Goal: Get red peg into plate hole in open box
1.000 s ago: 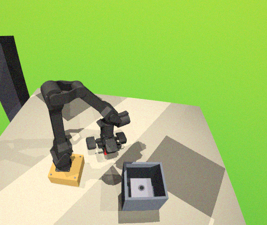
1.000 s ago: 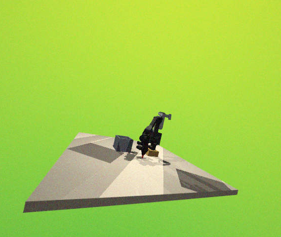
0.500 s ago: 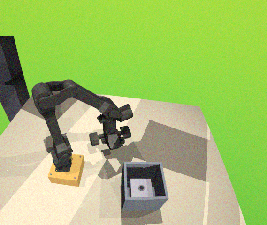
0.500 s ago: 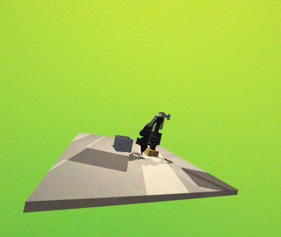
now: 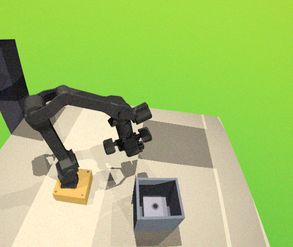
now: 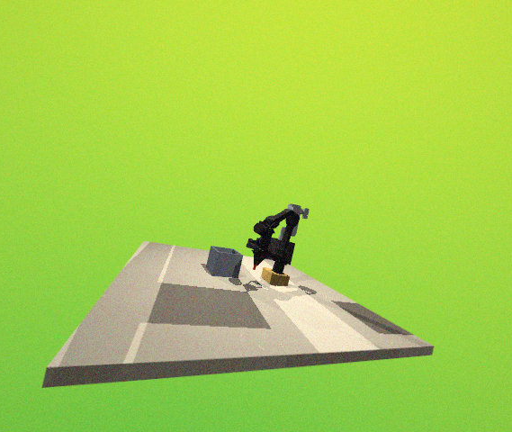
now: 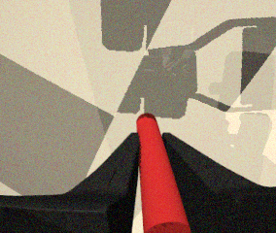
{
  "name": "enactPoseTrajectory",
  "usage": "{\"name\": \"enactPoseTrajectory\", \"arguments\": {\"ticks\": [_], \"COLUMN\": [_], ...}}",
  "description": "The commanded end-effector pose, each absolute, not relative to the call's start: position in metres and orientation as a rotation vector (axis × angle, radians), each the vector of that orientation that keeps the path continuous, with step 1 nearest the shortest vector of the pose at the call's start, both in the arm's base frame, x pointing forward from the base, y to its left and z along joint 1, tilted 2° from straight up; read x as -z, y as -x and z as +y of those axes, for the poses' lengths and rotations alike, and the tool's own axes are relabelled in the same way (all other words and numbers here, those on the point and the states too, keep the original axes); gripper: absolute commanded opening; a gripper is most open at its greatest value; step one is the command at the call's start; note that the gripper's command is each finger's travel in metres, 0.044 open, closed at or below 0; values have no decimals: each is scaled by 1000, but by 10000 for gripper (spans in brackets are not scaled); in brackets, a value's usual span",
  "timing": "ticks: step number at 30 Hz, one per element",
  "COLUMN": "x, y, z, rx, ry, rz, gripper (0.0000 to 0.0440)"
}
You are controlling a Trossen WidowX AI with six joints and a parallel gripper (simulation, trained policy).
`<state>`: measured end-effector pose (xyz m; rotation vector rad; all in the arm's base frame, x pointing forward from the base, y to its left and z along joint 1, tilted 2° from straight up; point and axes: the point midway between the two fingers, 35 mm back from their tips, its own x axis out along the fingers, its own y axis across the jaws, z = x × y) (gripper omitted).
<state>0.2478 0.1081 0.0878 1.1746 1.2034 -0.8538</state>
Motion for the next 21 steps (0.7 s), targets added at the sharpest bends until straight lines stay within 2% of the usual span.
{"name": "enactPoseTrajectory", "arguments": {"ticks": [1,21], "x": [-104,-151], "y": [-255,-277], "z": [99,32], "rx": [833,884], "ry": [-1172,-1141], "rz": [1173,1061], "gripper": [0,0]}}
